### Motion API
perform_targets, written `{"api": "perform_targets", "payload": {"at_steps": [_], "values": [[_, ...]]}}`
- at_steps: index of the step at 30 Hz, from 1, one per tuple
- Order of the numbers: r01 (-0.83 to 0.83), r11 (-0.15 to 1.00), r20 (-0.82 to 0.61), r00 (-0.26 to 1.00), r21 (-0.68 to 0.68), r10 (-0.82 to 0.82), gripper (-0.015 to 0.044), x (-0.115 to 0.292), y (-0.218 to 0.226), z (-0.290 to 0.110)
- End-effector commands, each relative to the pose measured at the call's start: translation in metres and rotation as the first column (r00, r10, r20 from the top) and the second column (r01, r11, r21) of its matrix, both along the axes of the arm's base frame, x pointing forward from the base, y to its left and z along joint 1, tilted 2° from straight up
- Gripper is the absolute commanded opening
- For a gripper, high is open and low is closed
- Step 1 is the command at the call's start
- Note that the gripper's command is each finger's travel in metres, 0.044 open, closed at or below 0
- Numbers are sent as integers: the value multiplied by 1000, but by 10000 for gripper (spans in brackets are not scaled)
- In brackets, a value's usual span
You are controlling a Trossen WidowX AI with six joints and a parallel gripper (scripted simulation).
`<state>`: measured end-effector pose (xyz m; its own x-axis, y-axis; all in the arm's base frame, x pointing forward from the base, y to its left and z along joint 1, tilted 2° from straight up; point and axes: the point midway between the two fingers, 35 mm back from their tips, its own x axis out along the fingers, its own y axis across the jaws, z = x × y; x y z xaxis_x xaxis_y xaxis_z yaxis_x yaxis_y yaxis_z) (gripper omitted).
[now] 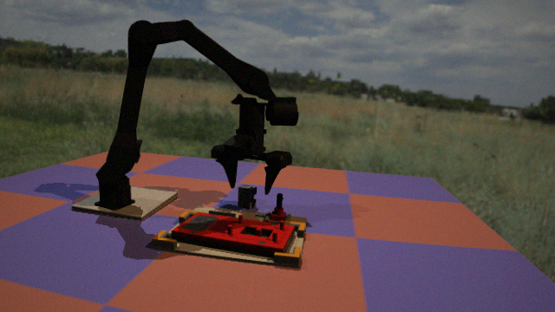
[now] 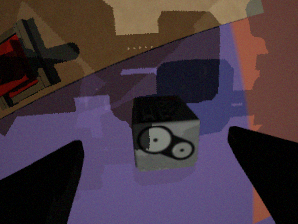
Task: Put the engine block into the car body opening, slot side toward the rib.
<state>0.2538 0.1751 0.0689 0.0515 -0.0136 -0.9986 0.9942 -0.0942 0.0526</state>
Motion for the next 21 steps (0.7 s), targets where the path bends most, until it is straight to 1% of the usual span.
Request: {"api": "perform_targets", "payload": {"at_steps": [1, 15, 21], "values": [[5, 1000, -8, 1000, -1, -5, 440, -2, -1, -8], [5, 1000, -8, 1000, -2, -5, 440, -2, -2, -28], [5, 1000, -8, 1000, -2, -5, 282, -2, -2, -28]]}}
